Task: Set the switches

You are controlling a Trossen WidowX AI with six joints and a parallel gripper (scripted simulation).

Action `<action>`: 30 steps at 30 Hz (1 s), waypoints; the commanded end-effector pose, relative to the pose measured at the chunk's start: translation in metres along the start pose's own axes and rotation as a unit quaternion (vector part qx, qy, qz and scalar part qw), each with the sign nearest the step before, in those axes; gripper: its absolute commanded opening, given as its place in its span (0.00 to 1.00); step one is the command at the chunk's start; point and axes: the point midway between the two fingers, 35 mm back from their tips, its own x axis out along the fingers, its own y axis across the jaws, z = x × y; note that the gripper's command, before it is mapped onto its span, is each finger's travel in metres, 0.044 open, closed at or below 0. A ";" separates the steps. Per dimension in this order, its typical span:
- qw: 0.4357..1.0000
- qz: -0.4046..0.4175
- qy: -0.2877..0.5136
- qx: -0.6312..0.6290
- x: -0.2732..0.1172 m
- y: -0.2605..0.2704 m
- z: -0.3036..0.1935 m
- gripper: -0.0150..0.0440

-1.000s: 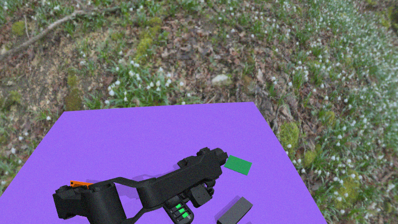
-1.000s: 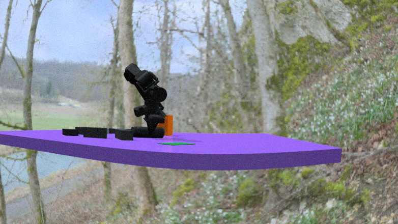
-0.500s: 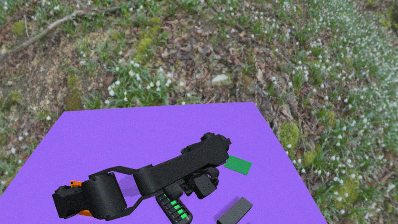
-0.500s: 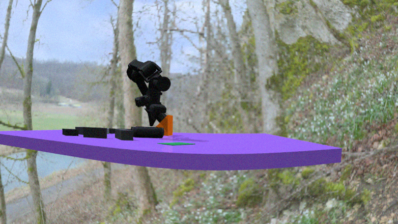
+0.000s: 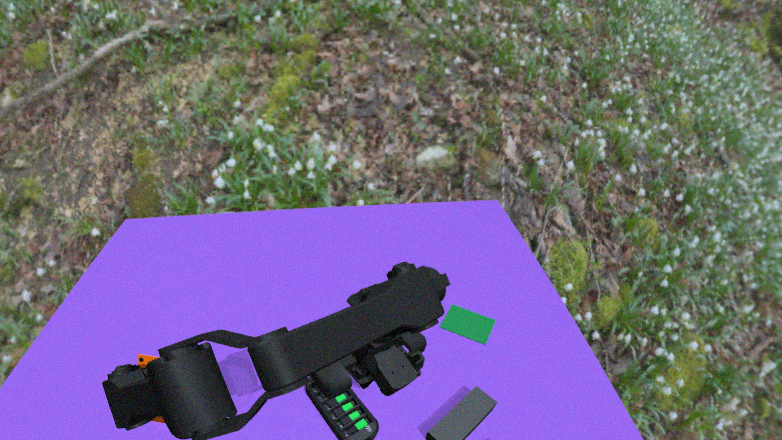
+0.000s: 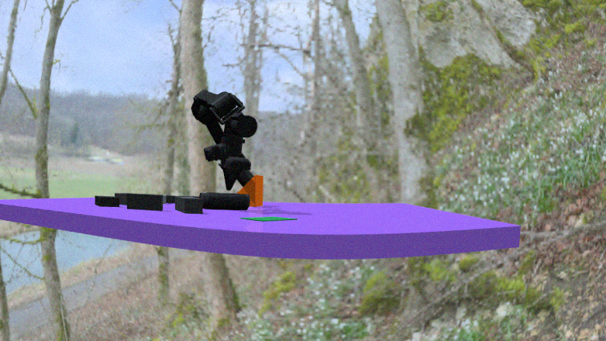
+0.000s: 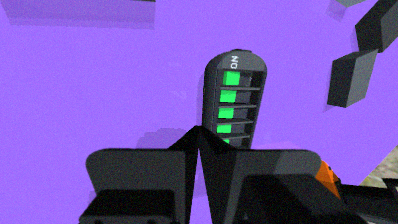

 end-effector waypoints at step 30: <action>0.998 0.006 -0.010 -0.058 -0.049 -0.010 -0.001 0.39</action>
